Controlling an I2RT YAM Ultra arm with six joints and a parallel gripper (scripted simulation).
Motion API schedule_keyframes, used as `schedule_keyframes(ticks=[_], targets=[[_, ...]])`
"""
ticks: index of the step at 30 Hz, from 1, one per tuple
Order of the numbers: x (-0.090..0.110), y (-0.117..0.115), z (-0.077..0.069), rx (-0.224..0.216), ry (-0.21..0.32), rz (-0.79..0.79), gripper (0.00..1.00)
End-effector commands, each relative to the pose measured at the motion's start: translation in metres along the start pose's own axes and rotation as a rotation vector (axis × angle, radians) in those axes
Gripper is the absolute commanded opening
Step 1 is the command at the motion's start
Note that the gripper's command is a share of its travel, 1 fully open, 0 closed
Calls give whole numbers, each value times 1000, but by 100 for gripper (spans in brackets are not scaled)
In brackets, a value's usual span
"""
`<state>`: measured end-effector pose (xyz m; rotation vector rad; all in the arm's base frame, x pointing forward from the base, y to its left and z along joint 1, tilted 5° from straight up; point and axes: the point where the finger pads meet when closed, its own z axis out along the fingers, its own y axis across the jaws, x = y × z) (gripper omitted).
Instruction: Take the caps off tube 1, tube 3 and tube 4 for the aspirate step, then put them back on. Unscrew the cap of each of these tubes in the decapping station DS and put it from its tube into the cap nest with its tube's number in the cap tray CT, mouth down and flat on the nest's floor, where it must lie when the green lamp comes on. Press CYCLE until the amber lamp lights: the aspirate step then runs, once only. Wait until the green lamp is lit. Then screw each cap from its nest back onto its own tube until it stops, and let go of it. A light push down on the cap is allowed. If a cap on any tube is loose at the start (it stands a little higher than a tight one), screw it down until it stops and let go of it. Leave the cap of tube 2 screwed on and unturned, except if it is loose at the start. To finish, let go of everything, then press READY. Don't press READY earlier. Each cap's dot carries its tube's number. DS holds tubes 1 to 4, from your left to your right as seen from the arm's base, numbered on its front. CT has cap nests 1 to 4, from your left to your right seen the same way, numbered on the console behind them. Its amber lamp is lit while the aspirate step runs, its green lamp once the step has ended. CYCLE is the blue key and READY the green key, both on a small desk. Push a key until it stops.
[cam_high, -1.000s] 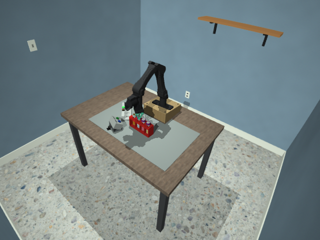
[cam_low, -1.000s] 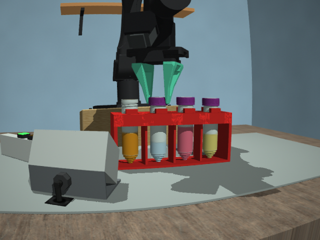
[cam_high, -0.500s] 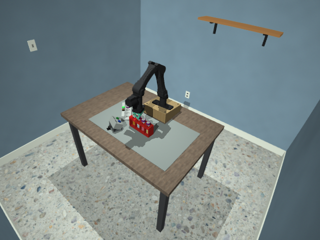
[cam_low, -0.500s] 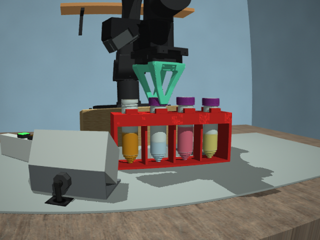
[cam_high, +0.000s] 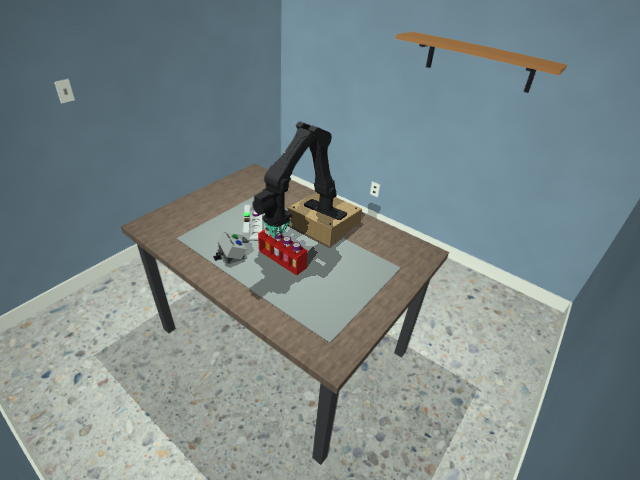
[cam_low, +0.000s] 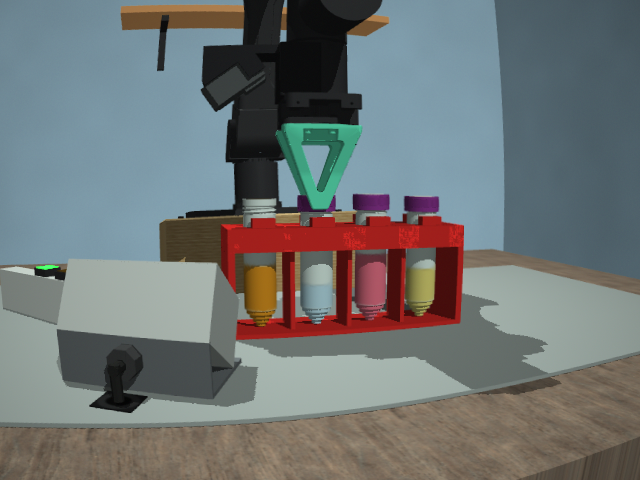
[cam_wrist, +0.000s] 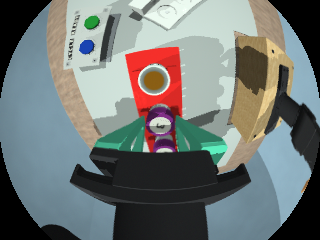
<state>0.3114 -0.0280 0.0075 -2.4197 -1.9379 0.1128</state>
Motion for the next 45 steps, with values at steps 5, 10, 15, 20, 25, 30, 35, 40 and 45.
schedule_keyframes(ticks=[5,10,15,20,25,30,35,40,45], targets=[[0,2,-2,-10,0,34,49],[0,2,-2,-10,0,34,49],[0,2,-3,-10,-1,-216,49],[0,2,-3,-10,-2,-383,49],[0,2,-3,-10,-4,-716,49],[0,2,-3,-10,-5,-952,49],[0,2,-3,-9,-6,-1133,49],[0,2,-3,-9,-7,-1378,49],[0,2,-3,-8,-8,-1616,49]])
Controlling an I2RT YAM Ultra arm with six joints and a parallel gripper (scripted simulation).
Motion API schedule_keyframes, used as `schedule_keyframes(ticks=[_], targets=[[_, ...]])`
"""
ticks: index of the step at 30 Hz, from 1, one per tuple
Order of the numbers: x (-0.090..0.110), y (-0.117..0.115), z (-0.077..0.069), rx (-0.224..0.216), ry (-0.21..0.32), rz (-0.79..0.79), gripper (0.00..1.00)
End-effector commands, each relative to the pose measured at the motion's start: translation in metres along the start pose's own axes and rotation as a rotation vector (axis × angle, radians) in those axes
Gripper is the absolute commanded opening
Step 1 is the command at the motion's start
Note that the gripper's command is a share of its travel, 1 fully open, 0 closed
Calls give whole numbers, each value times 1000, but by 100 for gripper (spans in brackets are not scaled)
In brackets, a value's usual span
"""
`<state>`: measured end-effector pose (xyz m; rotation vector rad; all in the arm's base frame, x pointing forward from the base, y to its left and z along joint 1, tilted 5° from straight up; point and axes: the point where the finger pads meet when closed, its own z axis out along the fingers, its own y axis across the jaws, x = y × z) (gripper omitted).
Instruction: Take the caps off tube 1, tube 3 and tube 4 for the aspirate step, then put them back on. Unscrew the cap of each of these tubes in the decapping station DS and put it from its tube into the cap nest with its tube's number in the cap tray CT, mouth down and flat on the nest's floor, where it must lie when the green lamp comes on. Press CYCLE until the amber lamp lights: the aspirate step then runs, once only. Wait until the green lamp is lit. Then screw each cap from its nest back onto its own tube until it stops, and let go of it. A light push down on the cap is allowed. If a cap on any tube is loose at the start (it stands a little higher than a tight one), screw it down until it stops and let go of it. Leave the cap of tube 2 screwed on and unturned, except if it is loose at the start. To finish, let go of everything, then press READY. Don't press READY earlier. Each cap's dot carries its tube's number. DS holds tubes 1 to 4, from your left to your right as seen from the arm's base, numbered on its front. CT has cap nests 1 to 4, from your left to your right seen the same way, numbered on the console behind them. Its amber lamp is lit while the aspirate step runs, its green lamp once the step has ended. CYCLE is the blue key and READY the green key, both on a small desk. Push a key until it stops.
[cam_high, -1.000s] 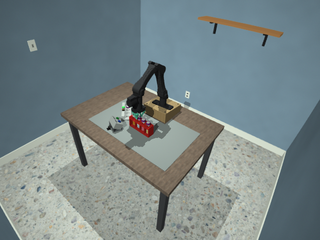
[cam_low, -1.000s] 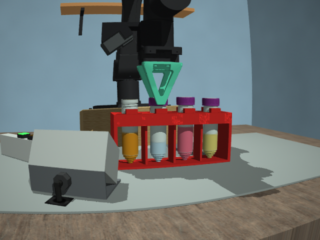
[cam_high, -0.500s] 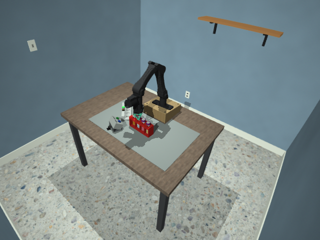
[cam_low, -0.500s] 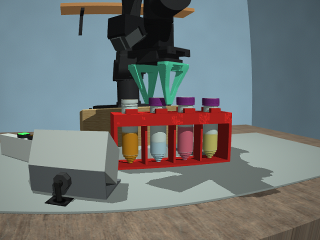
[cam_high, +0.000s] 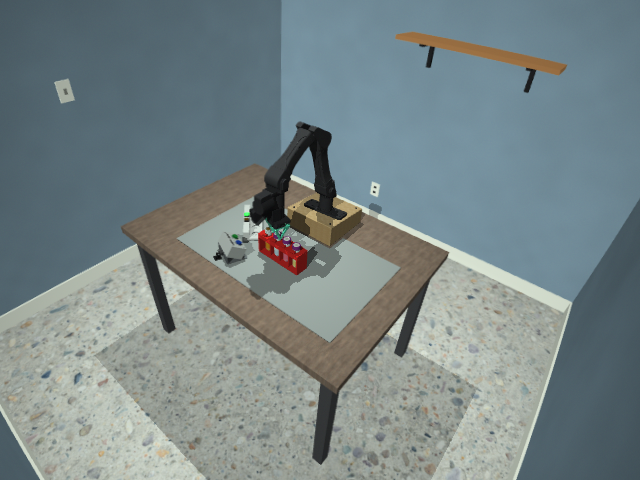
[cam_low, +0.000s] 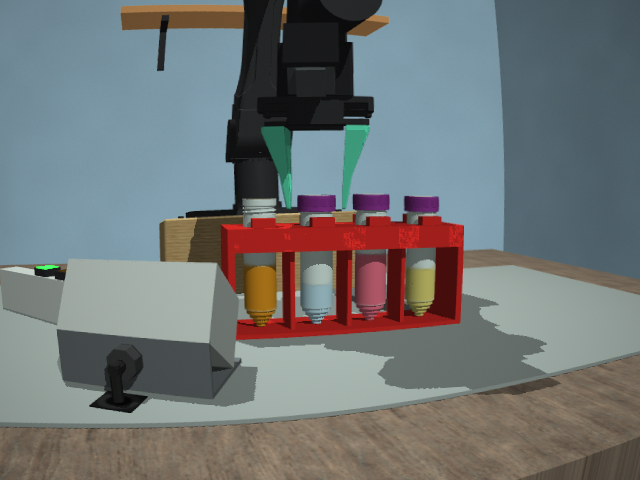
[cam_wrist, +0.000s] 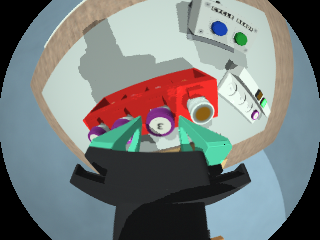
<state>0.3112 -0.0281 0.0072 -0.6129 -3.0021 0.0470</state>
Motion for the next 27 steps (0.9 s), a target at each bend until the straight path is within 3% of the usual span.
schedule_keyframes(ticks=[1,7,9,11,14,20,27], targets=[[-2,0,-3,-1,-11,-245,49],[-2,0,-3,1,-11,-562,49],[-2,0,-3,1,-11,-562,49],[-2,0,-3,2,-11,-739,49],[-2,0,-3,2,-11,-828,49],[-2,0,-3,4,-11,-1161,49],[-2,0,-3,4,-11,-1162,49]])
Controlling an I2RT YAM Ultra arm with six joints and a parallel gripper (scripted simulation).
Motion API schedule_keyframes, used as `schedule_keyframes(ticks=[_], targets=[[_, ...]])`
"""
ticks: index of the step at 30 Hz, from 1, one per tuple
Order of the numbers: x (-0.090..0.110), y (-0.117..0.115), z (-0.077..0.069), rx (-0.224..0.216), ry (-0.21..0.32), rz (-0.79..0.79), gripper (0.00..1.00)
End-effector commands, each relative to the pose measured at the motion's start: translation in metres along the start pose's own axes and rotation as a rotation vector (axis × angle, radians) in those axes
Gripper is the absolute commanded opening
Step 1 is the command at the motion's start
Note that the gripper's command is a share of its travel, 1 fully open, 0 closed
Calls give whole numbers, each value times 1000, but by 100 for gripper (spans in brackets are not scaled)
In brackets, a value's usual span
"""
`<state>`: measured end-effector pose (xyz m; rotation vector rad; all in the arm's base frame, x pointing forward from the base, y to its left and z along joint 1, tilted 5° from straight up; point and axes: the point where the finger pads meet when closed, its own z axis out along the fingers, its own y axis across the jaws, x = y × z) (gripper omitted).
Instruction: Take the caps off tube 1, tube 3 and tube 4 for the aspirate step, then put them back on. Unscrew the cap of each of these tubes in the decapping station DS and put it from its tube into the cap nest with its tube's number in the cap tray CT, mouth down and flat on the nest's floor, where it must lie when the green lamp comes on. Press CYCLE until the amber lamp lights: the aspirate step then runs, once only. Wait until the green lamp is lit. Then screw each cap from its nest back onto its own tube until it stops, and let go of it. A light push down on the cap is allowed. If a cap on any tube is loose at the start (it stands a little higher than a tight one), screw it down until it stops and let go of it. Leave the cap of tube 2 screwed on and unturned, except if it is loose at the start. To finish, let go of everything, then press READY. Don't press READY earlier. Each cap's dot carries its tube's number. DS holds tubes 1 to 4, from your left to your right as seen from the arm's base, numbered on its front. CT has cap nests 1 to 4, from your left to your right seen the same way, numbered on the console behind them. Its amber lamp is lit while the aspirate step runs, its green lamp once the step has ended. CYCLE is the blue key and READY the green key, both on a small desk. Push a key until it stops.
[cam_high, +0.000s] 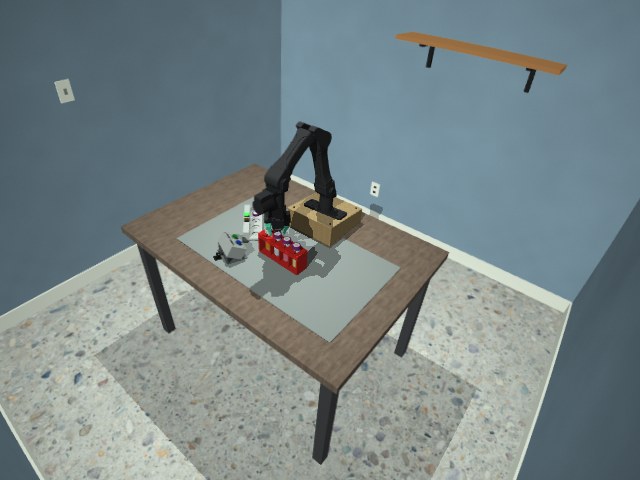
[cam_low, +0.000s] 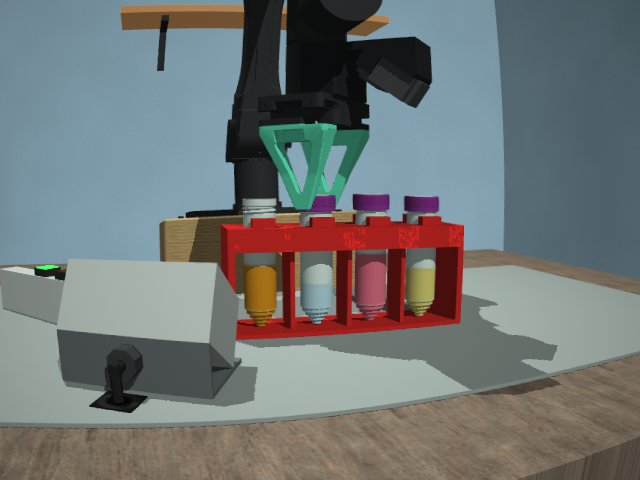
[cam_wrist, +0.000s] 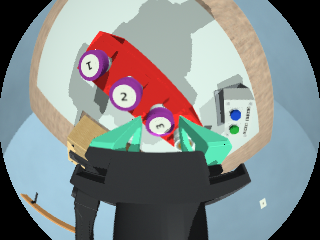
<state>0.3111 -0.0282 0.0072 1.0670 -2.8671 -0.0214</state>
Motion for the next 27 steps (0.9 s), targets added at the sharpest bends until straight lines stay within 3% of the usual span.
schedule_keyframes(ticks=[1,2,3,17,27], targets=[[-1,-1,-3,8,-7,-47,49],[-1,-1,-3,8,-7,-47,49],[-1,-1,-3,8,-7,-47,0],[-1,-1,-3,8,-7,-47,0],[-1,-1,-2,6,-9,453,0]])
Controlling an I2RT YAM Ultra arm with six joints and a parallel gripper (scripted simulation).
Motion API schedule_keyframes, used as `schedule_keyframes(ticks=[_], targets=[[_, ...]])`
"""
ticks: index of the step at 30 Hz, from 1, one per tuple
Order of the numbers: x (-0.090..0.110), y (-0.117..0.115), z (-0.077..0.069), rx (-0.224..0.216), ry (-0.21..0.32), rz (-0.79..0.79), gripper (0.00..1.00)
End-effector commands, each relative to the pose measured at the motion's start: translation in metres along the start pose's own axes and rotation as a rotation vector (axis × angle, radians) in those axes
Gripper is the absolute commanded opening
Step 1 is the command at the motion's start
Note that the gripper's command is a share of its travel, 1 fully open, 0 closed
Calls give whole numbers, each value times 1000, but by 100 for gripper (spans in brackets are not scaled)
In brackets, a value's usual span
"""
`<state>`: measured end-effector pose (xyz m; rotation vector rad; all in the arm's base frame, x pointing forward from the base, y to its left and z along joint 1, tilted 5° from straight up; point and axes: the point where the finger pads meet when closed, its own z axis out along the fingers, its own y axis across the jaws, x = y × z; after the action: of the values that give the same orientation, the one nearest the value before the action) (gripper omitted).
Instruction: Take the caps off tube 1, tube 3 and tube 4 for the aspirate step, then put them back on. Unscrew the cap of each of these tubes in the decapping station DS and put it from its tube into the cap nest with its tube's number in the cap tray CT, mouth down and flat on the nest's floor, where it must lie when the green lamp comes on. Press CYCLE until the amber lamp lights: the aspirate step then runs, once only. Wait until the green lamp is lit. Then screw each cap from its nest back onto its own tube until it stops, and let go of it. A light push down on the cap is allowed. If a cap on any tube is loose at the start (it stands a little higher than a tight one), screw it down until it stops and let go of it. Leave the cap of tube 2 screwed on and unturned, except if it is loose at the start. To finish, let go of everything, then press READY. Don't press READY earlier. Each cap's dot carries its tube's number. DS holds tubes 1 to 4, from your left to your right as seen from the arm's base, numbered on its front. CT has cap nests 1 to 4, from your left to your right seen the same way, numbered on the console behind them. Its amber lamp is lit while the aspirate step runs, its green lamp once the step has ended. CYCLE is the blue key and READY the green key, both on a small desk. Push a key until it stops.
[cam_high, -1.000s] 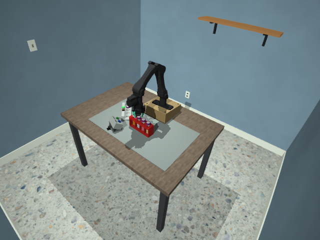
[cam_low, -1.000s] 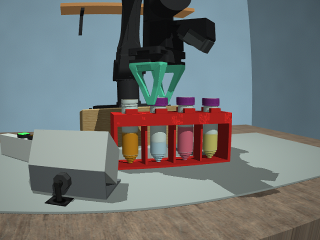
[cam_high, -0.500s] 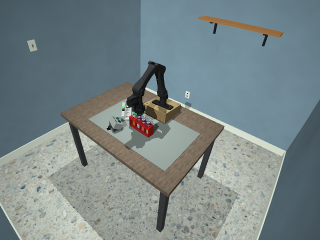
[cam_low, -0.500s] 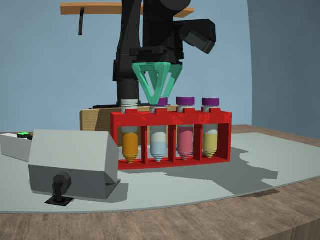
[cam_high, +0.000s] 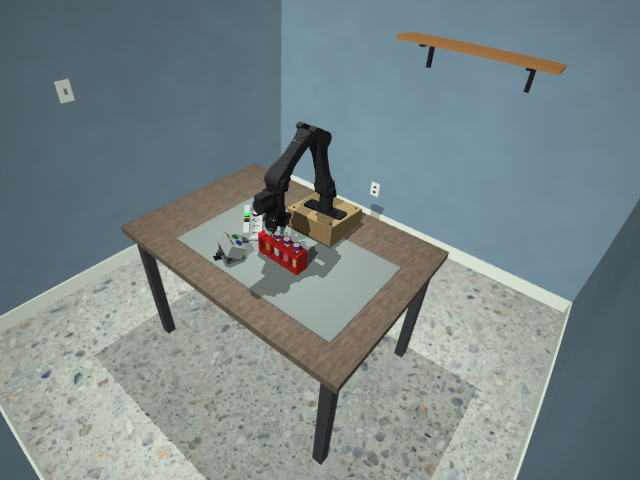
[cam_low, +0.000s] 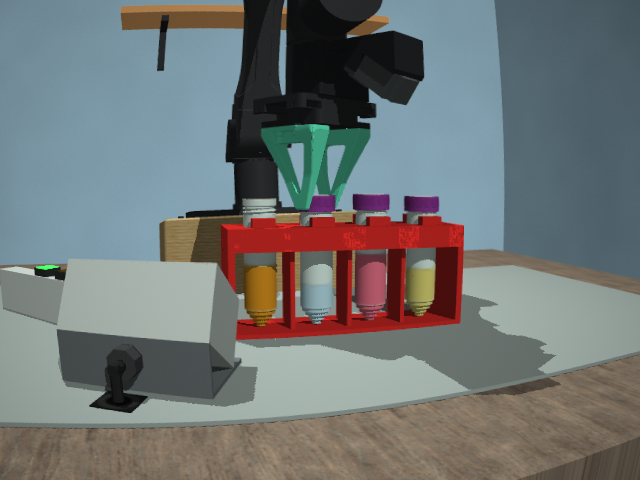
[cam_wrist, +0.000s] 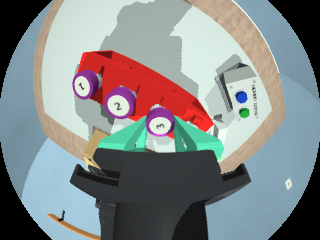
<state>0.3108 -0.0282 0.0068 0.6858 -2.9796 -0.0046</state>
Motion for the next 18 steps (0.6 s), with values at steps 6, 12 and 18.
schedule_keyframes(ticks=[6,12,18], targets=[[-2,-1,-2,4,-11,393,0],[-2,-1,-2,2,-11,693,0],[-2,-1,-2,1,-12,993,0]])
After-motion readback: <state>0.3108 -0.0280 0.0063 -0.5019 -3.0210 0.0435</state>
